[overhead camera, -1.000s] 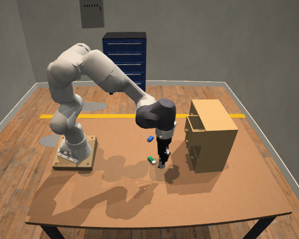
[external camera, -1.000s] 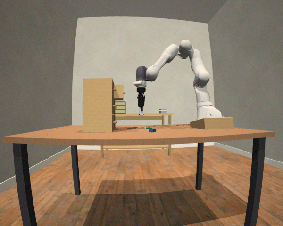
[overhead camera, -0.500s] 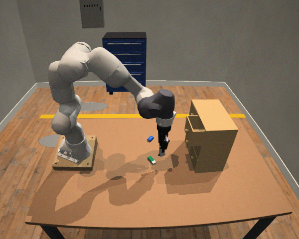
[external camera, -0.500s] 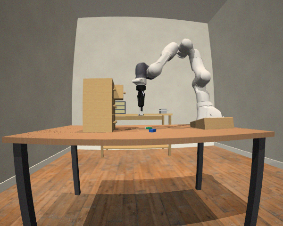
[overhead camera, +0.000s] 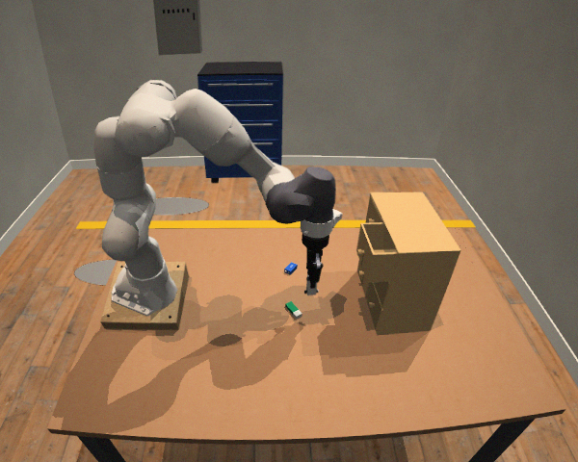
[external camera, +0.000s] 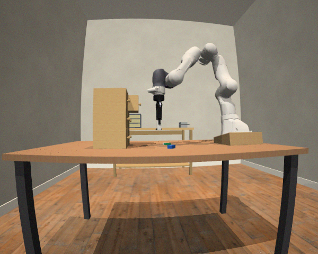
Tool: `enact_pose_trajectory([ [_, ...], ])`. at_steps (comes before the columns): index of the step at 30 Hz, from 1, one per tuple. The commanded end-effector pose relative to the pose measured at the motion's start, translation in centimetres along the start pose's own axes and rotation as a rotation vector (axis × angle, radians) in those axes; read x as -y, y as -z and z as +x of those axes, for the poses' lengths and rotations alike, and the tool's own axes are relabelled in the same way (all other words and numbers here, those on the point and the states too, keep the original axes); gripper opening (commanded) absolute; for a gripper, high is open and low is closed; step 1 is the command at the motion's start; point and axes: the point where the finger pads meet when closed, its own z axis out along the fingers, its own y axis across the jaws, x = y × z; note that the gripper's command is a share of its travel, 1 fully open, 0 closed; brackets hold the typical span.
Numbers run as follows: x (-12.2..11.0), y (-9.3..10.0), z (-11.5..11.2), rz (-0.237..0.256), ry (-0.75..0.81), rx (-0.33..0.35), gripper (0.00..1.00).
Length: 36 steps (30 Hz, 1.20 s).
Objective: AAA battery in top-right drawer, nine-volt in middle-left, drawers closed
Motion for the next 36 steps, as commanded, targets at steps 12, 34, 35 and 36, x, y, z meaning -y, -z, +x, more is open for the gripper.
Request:
enact_pose_trajectory([
  [12,0.0,1.5,-0.1,-0.002,-0.057,0.003,0.03],
  [34,0.0,9.6,-0.1,-0.002,-0.057,0.003,0.03],
  [35,0.0,10.2,-0.1,-0.002,-0.057,0.003,0.03],
  [36,0.0,10.7,-0.1,-0.002,-0.057,0.003,0.03],
])
